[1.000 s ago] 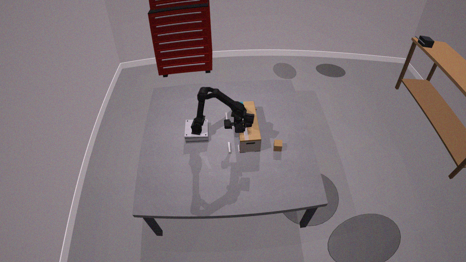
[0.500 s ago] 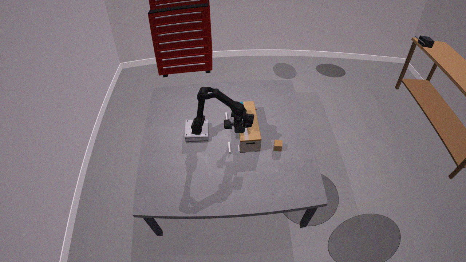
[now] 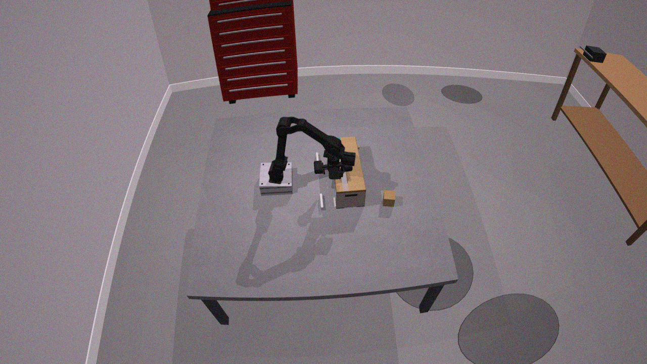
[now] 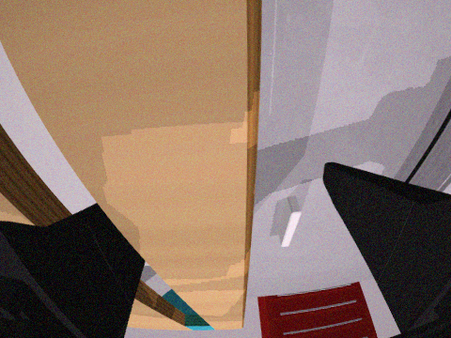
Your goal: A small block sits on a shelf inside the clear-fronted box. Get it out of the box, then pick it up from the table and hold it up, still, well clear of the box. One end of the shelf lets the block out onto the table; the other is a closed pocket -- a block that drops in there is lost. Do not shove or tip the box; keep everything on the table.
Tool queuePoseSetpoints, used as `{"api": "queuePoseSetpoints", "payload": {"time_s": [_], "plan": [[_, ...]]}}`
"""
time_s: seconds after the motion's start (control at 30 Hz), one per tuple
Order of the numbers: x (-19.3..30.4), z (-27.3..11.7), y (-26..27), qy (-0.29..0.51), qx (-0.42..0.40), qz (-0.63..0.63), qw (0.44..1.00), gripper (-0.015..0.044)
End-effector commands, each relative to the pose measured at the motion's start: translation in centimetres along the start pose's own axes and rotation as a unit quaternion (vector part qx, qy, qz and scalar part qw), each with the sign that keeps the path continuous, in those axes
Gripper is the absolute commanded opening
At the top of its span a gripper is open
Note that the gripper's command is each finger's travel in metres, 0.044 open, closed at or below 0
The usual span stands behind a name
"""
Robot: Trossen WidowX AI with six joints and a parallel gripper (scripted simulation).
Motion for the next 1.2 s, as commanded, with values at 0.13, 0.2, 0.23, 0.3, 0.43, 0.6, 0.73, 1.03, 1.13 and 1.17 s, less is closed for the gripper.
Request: {"api": "queuePoseSetpoints", "payload": {"time_s": [0.13,0.2,0.23,0.3,0.43,0.6,0.73,1.03,1.13,1.17], "plan": [[0.7,0.3,0.1,0.002,0.0,0.001,1.0,0.04],[0.9,0.4,0.2,0.002,0.0,0.001,1.0,0.04],[1.0,0.4,0.2,0.002,0.0,0.001,1.0,0.04],[1.2,0.5,0.2,0.002,0.0,0.001,1.0,0.04],[1.6,0.6,0.3,0.002,0.0,0.001,1.0,0.04],[1.1,0.4,0.2,0.002,0.0,0.001,1.0,0.04],[0.8,0.3,0.2,0.002,0.0,0.001,1.0,0.04],[1.1,0.4,0.2,0.002,0.0,0.001,1.0,0.04],[1.4,0.5,0.3,0.002,0.0,0.001,1.0,0.04],[1.5,0.6,0.3,0.002,0.0,0.001,1.0,0.04]]}}
Point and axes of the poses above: the point midway between the two fingers, 35 mm back from their tips, its own z axis out along the fingers, its own y axis across the jaws, x = y × z, the point moved 10 cm from there along -z, back along the fingers, and after that the axes turned 12 degrees about -z, right-handed, at the moved point
